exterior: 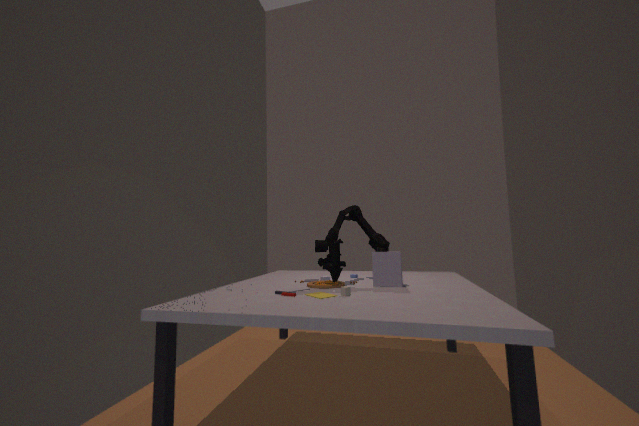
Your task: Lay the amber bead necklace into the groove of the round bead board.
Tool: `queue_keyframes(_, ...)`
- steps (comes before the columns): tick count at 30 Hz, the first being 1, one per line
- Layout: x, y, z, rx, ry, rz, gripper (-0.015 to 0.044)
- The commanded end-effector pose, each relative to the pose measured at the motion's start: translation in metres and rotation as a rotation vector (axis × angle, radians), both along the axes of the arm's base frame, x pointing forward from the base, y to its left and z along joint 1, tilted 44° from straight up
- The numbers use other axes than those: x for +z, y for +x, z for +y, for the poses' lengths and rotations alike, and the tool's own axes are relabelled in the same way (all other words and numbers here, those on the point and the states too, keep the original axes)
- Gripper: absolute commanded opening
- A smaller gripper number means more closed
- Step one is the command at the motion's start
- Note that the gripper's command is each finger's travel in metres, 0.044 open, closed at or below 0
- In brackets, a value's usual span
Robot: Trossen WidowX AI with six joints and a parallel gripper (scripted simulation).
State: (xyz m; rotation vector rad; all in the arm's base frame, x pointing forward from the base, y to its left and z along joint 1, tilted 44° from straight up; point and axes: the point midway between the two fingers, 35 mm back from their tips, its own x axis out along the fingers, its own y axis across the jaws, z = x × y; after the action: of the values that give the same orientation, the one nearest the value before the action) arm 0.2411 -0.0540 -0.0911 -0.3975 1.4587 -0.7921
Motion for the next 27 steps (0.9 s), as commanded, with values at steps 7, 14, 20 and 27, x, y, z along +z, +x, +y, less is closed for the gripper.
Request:
queue_keyframes(7, -0.0023, -0.0017, -0.0024, -0.001, -0.001, 0.004, 0.0067)
queue_keyframes(14, -0.0023, -0.0017, -0.0024, -0.001, -0.001, 0.004, 0.0)
queue_keyframes(20, -0.0023, -0.0017, -0.0024, -0.001, -0.001, 0.004, 0.0)
queue_keyframes(27, -0.0023, -0.0017, -0.0024, -0.001, -0.001, 0.004, 0.0)
